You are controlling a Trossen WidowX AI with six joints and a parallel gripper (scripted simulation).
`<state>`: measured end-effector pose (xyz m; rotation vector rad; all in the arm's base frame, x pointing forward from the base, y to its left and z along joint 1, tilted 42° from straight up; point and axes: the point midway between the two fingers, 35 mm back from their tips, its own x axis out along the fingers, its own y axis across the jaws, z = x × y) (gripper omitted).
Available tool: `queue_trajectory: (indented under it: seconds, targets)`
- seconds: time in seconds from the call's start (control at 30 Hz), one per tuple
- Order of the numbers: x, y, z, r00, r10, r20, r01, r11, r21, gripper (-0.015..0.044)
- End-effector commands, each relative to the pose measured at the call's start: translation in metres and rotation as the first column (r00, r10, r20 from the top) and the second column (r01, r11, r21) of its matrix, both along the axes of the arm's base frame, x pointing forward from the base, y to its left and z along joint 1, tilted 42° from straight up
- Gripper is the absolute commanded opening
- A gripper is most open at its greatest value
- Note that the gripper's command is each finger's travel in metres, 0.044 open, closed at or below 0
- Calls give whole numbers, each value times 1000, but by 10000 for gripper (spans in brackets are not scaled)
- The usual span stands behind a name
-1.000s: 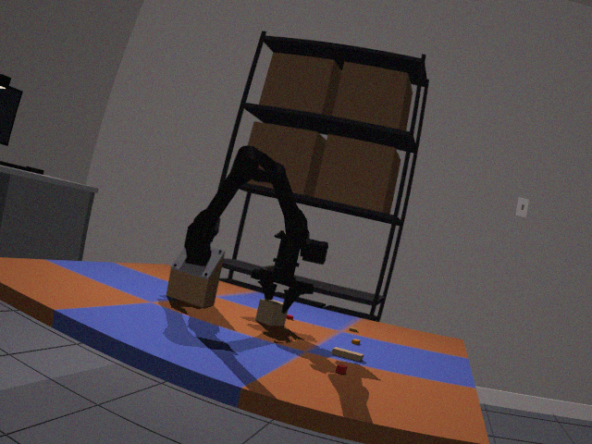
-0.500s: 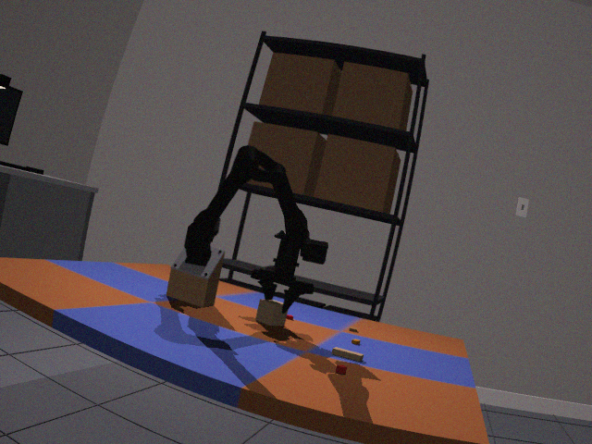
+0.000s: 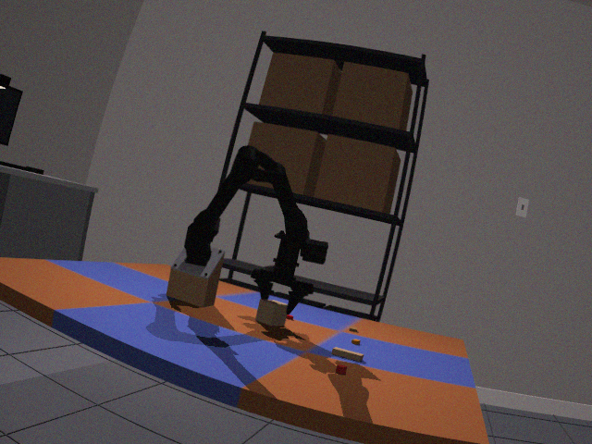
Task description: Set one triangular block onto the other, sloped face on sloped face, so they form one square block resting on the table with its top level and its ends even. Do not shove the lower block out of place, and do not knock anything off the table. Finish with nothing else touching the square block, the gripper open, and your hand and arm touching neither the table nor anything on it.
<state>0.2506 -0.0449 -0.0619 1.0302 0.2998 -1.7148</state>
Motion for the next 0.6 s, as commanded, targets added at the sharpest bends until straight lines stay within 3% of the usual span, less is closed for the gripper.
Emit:
queue_trajectory:
  seconds: [0.0,0.13,0.33,0.57]
  targets:
    - [0,0,0,1000,0,0,0,1000,0,440]
    - [5,15,15,1000,1,1,-1,1000,5,440]
    - [8,71,81,1000,0,-1,0,1000,5,440]
    - [12,72,79,1000,17,16,-17,1000,9,440]
